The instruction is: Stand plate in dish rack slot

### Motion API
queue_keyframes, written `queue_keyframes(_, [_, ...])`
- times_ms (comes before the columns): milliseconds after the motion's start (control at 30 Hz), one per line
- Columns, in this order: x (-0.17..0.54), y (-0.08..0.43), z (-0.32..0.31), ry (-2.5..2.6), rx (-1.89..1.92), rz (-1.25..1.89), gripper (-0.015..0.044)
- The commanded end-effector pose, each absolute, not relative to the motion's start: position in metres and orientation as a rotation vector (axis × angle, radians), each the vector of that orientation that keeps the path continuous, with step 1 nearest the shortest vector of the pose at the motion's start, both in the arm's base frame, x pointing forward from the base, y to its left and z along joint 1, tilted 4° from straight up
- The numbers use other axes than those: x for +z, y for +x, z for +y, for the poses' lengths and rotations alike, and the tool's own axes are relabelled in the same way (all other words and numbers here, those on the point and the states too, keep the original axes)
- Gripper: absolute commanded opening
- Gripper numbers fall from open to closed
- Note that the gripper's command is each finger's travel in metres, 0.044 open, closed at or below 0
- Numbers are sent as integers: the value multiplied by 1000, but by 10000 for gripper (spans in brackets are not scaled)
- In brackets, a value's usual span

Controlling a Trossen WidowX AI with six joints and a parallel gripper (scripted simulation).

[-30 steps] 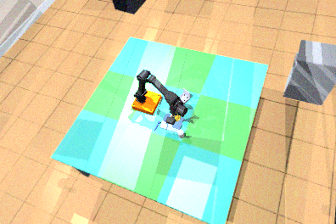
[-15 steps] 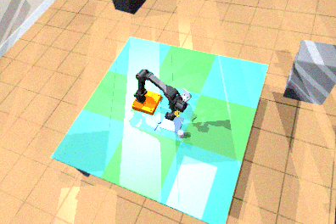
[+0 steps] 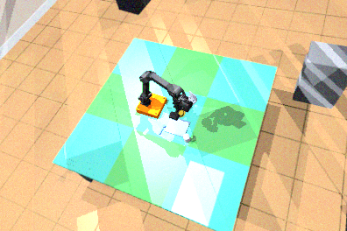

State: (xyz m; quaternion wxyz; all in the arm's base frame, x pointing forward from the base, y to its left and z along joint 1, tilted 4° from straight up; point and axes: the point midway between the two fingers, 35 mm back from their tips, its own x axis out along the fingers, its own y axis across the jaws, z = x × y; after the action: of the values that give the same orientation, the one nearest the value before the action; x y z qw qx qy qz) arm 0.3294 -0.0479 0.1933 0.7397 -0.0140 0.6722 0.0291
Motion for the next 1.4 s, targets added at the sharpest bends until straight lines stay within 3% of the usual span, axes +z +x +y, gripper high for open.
queue_keyframes(0, [198, 314, -22, 33, 10, 1475, 0])
queue_keyframes(300, [191, 256, 41, 272, -199, 1472, 0])
queue_keyframes(567, [191, 252, 44, 290, -214, 1470, 0])
queue_keyframes(1367, [122, 338, 72, 454, 225, 1231, 0])
